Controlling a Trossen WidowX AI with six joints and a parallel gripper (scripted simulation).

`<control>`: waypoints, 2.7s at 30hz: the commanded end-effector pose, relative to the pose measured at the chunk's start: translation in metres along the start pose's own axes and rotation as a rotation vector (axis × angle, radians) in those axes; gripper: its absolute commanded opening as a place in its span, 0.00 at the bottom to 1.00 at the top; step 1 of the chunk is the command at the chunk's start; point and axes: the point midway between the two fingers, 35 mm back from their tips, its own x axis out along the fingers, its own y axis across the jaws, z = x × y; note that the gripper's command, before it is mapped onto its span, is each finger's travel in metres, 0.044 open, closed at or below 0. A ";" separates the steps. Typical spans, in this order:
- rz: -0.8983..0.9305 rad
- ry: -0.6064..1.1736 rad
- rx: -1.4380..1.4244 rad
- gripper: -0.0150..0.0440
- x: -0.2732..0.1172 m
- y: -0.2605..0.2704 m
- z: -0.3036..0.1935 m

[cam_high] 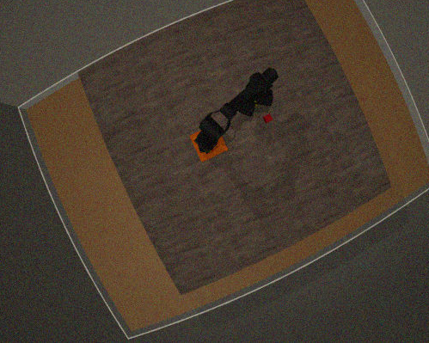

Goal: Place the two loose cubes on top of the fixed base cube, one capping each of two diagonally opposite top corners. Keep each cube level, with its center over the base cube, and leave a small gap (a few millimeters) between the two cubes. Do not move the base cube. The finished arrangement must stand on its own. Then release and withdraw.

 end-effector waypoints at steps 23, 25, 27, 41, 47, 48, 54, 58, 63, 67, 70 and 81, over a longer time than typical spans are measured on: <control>-0.007 -0.001 0.005 0.43 0.019 -0.001 0.000; -0.007 -0.001 0.005 0.43 0.019 -0.001 0.000; -0.007 -0.001 0.005 0.43 0.019 -0.001 0.000; -0.007 -0.001 0.005 0.60 0.019 -0.001 0.000; -0.006 0.003 0.005 0.60 0.005 -0.001 -0.001; -0.006 0.003 0.005 0.60 0.004 -0.001 -0.001; -0.006 0.003 0.005 0.60 -0.007 -0.001 -0.001; -0.006 0.003 0.005 0.60 -0.012 -0.001 -0.001; -0.005 0.000 0.077 0.70 -0.014 -0.002 0.012; -0.006 -0.005 0.268 0.70 -0.024 -0.008 0.045; -0.007 -0.009 0.412 0.70 -0.032 -0.015 0.070; -0.006 -0.018 0.722 0.70 -0.049 -0.040 0.121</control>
